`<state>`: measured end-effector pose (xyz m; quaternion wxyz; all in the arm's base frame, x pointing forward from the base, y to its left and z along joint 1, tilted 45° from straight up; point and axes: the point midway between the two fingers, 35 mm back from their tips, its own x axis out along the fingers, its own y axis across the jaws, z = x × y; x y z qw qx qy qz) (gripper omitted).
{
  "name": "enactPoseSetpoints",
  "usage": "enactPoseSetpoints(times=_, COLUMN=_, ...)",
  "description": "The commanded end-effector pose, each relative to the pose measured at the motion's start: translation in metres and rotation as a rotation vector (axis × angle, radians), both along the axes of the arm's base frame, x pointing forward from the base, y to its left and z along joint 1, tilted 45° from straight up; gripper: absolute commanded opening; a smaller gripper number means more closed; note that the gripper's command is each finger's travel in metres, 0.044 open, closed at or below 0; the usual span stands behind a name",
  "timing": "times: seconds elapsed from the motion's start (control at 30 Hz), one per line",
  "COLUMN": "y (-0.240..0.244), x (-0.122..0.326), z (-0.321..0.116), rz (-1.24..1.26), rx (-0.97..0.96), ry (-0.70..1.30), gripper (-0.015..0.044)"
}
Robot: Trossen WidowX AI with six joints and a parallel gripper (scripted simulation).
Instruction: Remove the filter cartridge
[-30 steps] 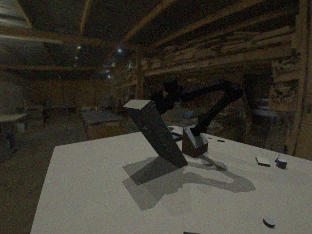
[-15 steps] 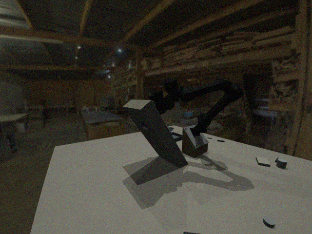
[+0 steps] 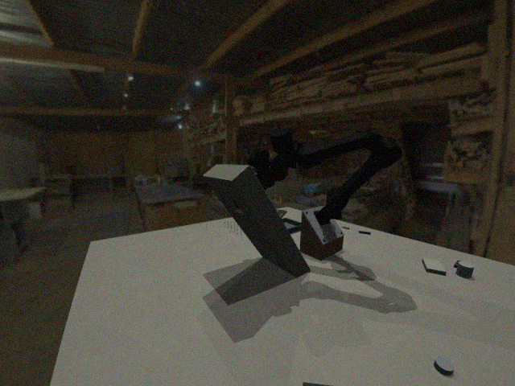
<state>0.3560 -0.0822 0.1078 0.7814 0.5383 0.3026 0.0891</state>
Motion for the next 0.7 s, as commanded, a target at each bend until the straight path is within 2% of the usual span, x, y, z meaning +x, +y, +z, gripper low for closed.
enactPoseSetpoints(times=0.0, y=0.013, x=0.019, z=-0.006, rz=0.023, rx=-0.038, ry=0.01, gripper=0.0)
enactPoseSetpoints(times=0.6, y=0.013, x=0.019, z=-0.006, rz=0.023, rx=-0.038, ry=0.01, gripper=0.0)
enactPoseSetpoints(times=0.63, y=0.0, x=0.0, z=0.0, rz=0.0, rx=0.0, ry=0.001, gripper=0.0)
enactPoseSetpoints(times=0.67, y=-0.002, x=-0.002, z=0.001, rz=0.001, rx=-0.002, ry=0.003, gripper=0.0)
